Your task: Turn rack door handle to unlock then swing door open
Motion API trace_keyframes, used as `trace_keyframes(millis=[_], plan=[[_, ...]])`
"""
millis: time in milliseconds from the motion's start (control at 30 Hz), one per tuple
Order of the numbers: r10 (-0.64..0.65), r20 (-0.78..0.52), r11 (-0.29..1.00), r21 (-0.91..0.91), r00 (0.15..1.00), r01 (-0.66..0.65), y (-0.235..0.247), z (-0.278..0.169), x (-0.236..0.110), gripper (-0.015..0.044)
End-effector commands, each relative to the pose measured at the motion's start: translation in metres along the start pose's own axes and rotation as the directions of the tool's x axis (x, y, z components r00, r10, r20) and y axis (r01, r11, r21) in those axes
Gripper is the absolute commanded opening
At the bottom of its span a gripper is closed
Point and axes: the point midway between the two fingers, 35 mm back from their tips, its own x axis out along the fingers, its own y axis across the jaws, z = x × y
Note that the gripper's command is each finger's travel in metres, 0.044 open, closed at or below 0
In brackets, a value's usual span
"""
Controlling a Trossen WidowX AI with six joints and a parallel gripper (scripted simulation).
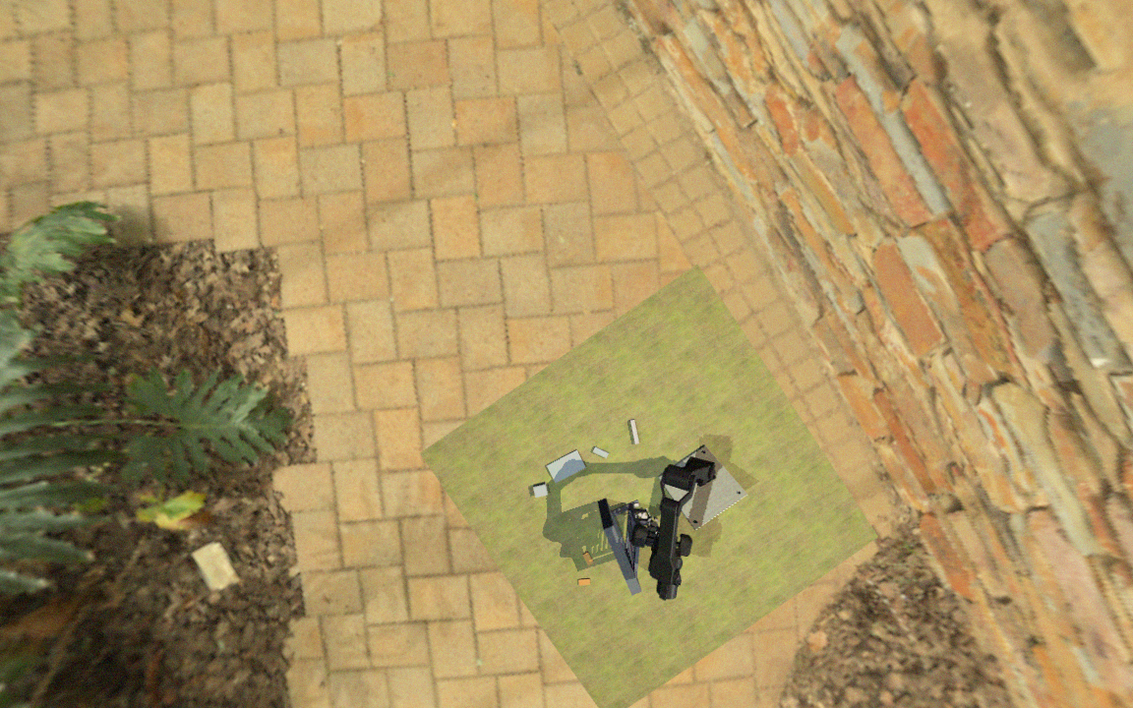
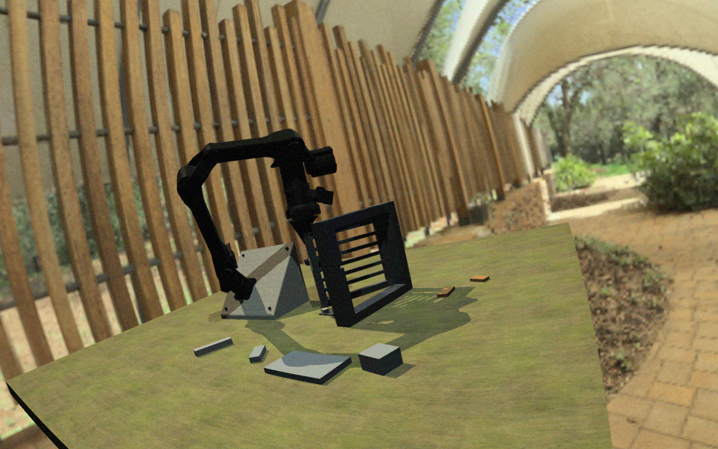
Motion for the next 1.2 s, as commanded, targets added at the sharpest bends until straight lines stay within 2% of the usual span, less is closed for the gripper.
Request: trace_keyframes(millis=[0,600,1167], plan=[[-0.001,0.006,0.998,0.071,1.000,0.000,0.006,0.002,0.000,0.0011],[0.001,0.008,0.942,0.334,1.000,-0.003,0.048,0.017,0.000,0.0011],[0.003,0.009,0.817,0.577,1.000,-0.008,0.086,0.043,-0.001,0.0011]])
